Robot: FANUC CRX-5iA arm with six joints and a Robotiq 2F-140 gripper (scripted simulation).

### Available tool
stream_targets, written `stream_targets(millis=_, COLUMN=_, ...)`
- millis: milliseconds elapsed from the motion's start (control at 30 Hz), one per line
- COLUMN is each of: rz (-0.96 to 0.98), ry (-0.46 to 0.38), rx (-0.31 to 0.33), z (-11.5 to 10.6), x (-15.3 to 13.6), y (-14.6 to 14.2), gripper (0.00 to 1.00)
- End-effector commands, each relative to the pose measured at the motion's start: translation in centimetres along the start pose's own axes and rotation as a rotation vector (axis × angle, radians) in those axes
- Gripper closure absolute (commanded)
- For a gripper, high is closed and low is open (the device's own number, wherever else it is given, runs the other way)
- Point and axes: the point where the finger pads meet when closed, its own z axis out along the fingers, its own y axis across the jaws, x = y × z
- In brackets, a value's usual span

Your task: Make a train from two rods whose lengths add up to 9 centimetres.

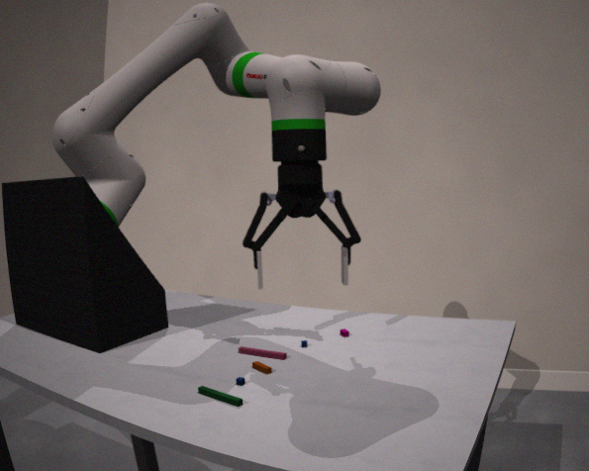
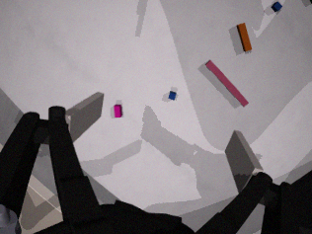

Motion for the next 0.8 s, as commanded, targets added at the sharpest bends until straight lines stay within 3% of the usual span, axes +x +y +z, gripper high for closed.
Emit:
stream_targets(millis=0, rz=0.0, ry=0.0, rx=0.0, z=0.0, x=0.0, y=0.0, gripper=0.0)
stream_targets(millis=300, rz=0.031, ry=0.001, rx=0.0, z=0.0, x=0.4, y=0.1, gripper=0.0)
stream_targets(millis=767, rz=0.56, ry=0.008, rx=0.0, z=0.1, x=6.4, y=2.2, gripper=0.0)
